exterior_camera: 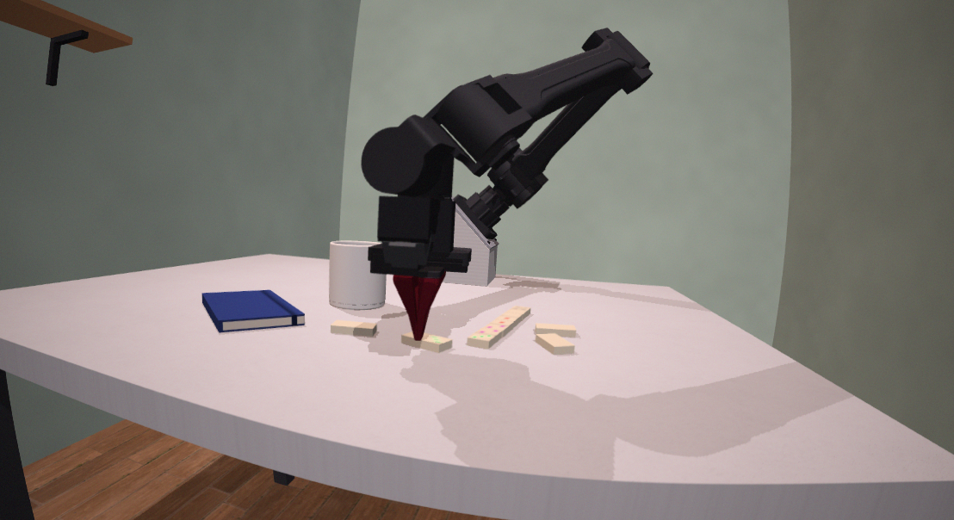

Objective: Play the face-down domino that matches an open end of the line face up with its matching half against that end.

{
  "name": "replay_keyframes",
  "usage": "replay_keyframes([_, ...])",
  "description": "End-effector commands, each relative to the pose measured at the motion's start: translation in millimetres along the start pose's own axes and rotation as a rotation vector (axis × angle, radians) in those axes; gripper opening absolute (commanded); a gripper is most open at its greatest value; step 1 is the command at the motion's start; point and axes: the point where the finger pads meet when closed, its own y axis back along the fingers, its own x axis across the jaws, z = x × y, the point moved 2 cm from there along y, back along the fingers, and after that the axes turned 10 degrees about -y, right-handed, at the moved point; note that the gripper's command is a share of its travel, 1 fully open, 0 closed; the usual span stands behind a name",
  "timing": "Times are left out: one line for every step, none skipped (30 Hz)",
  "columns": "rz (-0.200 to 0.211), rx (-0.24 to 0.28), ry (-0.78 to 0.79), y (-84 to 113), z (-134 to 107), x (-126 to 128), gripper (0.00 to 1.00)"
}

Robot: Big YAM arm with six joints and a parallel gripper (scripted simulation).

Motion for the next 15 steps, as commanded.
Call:
replay_keyframes([-0.002,-0.046,0.040,20.2,11.3,9.2,0.00])
replay_keyframes([-0.002,-0.046,0.040,20.2,11.3,9.2,0.00])
replay_keyframes([-0.002,-0.046,0.040,20.2,11.3,9.2,0.00])
replay_keyframes([-0.002,-0.046,0.040,20.2,11.3,9.2,0.00])
replay_keyframes([-0.002,-0.046,0.040,20.2,11.3,9.2,0.00])
replay_keyframes([-0.002,-0.046,0.040,20.2,11.3,9.2,0.00])
replay_keyframes([-0.002,-0.046,0.040,20.2,11.3,9.2,0.00])
replay_keyframes([0.000,-0.016,0.010,7.7,4.1,2.1,0.00])
replay_keyframes([0.000,-0.020,0.013,9.4,5.0,2.8,0.00])
replay_keyframes([-0.001,-0.023,0.016,11.1,5.8,3.4,0.00])
replay_keyframes([-0.001,-0.027,0.020,12.7,6.7,4.1,0.00])
replay_keyframes([-0.001,-0.031,0.023,14.4,7.6,4.7,0.00])
replay_keyframes([-0.002,-0.035,0.026,16.1,8.4,5.4,0.00])
replay_keyframes([-0.002,-0.038,0.029,17.8,9.3,6.0,0.00])
replay_keyframes([-0.002,-0.042,0.033,19.4,10.2,6.7,0.00])
